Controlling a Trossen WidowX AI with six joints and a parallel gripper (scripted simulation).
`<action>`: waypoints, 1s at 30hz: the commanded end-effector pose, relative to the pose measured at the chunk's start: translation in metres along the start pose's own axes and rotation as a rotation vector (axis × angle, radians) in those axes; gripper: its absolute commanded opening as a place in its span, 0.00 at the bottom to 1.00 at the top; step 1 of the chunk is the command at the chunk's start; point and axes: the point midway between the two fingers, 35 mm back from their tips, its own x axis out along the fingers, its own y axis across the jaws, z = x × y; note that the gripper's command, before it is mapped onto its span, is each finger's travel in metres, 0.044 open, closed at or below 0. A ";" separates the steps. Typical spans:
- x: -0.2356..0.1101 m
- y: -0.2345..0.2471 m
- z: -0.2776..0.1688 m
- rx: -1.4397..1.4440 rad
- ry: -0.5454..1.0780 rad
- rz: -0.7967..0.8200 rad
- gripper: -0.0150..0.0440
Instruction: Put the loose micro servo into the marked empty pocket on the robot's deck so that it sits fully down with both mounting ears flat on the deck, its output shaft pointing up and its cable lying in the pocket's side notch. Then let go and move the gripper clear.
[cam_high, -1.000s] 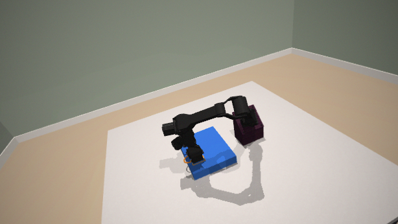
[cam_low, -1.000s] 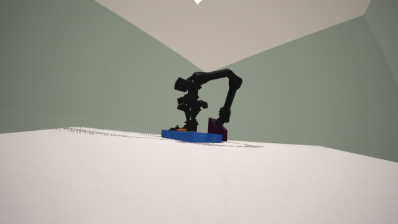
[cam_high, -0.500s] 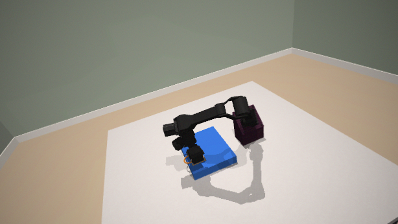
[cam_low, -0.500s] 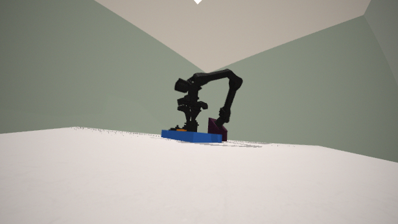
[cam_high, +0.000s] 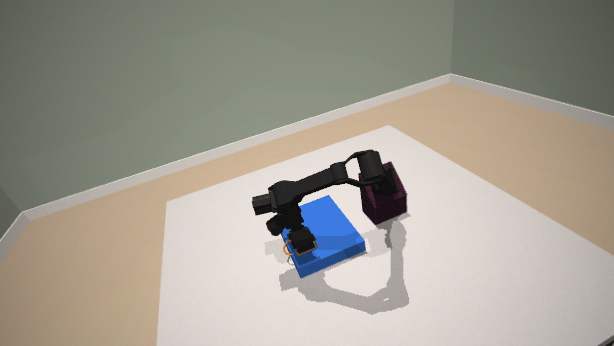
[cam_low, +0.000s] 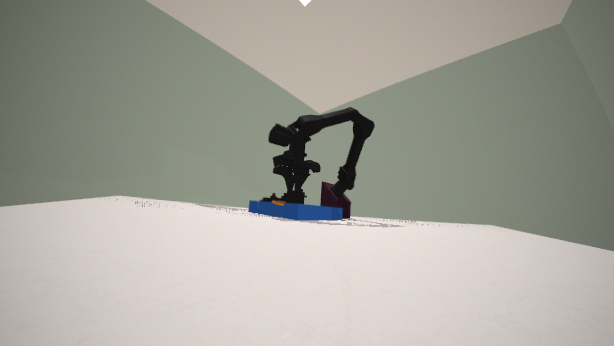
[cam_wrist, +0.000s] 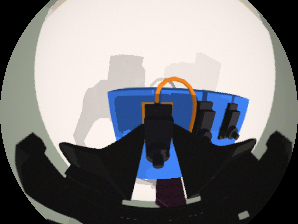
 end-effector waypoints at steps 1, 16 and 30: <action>0.003 -0.001 -0.001 0.008 -0.002 0.004 0.25; 0.018 0.000 -0.001 0.008 -0.002 0.005 0.25; 0.026 0.000 0.000 0.008 -0.002 0.005 0.39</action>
